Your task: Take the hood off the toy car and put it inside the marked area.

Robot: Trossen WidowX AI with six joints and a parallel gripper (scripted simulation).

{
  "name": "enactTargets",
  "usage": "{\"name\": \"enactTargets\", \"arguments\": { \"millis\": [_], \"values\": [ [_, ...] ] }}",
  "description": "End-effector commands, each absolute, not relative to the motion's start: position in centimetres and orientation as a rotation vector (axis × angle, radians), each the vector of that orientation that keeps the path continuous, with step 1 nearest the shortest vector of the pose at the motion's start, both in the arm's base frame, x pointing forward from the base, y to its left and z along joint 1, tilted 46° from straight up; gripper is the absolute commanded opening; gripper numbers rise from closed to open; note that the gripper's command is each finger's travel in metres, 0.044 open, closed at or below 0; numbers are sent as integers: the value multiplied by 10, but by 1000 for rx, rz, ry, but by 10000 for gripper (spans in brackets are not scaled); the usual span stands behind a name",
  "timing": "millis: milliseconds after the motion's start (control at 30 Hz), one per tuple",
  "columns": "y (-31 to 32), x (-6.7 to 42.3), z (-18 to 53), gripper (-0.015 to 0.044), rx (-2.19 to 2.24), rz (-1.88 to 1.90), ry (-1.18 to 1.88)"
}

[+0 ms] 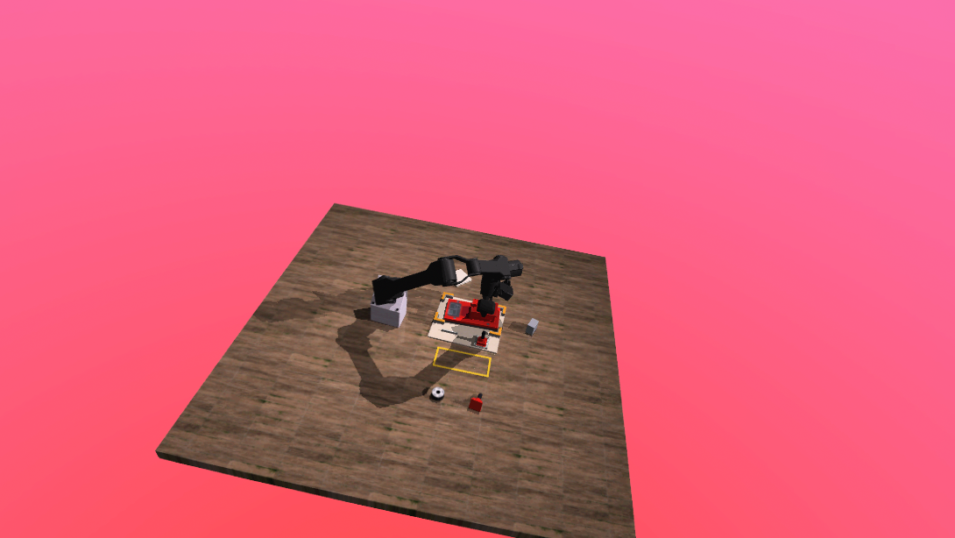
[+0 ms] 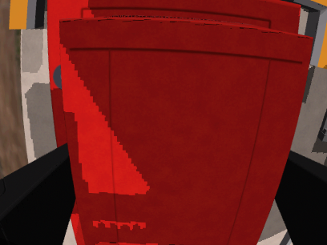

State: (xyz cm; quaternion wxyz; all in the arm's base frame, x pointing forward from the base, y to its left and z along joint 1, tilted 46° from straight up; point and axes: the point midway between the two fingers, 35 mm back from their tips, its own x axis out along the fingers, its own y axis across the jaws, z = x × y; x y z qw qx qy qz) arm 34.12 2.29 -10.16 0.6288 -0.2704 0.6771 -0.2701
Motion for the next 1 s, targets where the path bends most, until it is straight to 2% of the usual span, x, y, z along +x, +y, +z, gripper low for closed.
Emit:
{"name": "enactTargets", "arguments": {
  "millis": [0, 967],
  "values": [
    [27, 343, -99, 0, -611, -617, 1546],
    [57, 344, -64, 0, -623, -614, 1556]
  ]
}}
